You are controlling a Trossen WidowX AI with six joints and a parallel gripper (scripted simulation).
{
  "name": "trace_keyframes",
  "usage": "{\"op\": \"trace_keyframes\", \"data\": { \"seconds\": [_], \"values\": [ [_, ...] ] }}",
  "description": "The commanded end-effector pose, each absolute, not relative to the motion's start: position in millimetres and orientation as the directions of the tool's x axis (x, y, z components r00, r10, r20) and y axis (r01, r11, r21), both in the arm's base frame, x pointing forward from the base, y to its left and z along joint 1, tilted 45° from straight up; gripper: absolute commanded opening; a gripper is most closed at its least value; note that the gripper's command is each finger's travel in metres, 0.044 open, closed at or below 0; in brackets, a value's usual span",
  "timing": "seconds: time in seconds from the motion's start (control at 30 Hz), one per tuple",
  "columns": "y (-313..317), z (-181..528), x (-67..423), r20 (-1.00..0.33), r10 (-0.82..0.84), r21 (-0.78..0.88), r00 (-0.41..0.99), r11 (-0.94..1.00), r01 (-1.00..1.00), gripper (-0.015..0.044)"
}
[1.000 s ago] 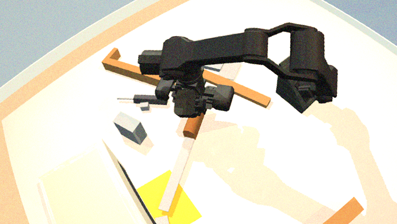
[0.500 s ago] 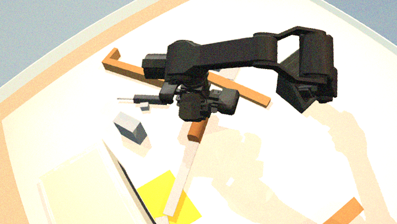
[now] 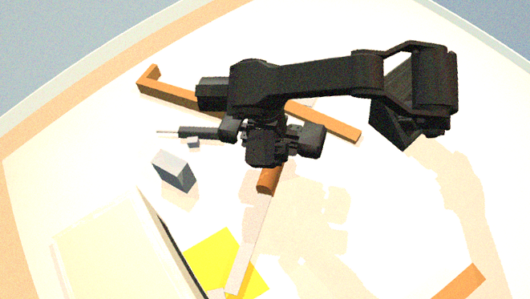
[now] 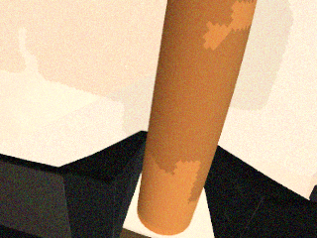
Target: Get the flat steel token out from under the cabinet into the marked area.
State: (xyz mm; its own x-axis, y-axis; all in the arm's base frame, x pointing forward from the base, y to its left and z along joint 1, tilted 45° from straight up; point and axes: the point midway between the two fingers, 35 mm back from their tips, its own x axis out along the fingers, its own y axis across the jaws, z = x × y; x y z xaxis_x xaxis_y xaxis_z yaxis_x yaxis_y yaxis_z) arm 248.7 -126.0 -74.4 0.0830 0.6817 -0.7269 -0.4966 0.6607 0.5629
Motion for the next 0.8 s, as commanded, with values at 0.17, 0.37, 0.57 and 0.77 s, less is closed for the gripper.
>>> {"op": "trace_keyframes", "data": {
  "seconds": [0.17, 0.37, 0.57, 0.77],
  "values": [
    [-121.1, -65.3, 251.0, -0.724, 0.682, 0.558, 0.103, 0.666, -0.495, 0.0],
    [-116.0, -60.7, 251.0, -0.724, 0.682, 0.558, 0.103, 0.666, -0.495, 0.0],
    [-111.0, -56.0, 251.0, -0.723, 0.683, 0.558, 0.103, 0.666, -0.495, 0.0],
    [-106.0, -51.4, 251.0, -0.723, 0.683, 0.559, 0.103, 0.666, -0.495, 0.0]
  ]
}}
